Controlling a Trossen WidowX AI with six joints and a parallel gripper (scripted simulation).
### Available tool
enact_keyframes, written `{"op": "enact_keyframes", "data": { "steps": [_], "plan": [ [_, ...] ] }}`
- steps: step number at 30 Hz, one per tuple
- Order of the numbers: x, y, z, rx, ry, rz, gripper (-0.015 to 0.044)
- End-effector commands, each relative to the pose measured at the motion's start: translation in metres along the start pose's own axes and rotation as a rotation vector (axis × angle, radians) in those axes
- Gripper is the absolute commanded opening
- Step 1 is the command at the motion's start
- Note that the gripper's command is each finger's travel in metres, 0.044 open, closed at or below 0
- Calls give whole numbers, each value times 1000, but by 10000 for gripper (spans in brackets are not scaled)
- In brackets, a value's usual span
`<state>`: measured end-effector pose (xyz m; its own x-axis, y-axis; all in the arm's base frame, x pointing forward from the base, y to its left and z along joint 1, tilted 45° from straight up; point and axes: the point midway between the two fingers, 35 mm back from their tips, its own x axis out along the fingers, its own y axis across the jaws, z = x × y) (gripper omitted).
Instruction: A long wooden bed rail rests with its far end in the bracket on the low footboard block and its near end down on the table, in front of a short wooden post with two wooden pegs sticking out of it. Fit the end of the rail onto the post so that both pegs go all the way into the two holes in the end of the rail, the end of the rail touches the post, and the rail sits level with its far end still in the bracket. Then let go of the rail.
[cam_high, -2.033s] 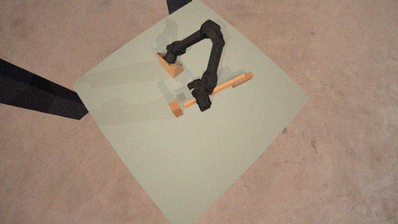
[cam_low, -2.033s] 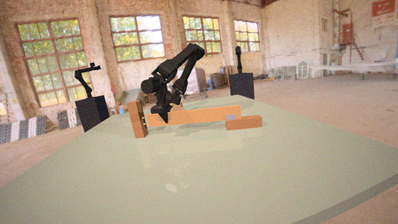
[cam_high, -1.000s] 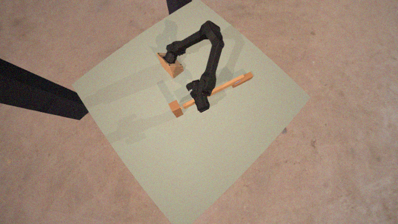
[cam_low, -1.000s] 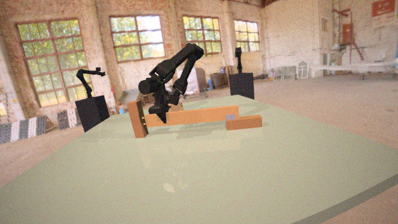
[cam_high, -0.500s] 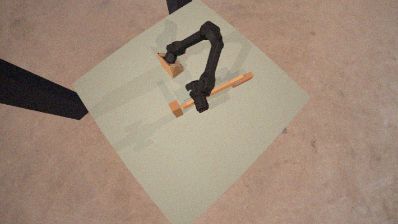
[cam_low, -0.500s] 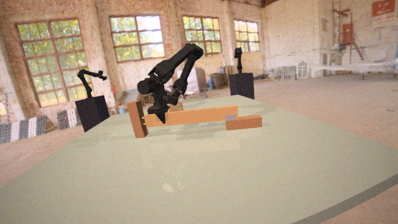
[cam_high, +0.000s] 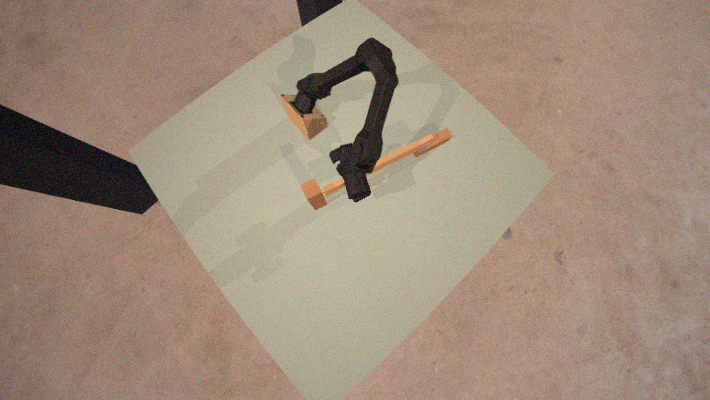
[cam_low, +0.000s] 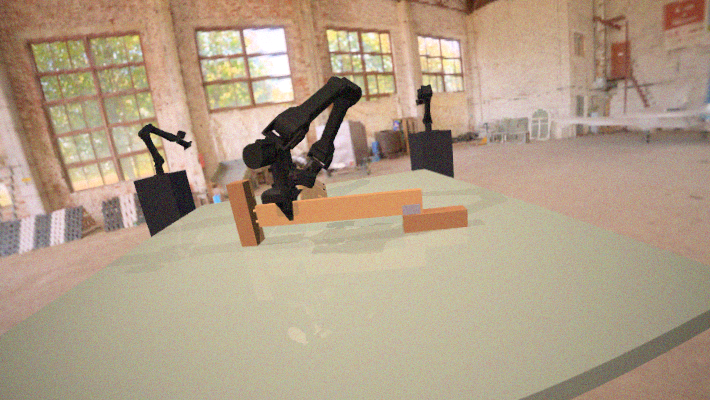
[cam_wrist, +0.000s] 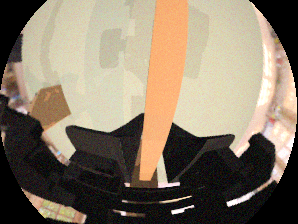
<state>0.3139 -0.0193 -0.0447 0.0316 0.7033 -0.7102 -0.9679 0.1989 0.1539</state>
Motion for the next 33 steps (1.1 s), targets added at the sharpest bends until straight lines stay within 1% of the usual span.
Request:
{"op": "enact_keyframes", "data": {
  "steps": [1, 33],
  "plan": [
    [-4, -3, -3, -2, 1, -12, 0],
    [-3, -3, -13, -2, 1, -12, 0]
  ]
}}
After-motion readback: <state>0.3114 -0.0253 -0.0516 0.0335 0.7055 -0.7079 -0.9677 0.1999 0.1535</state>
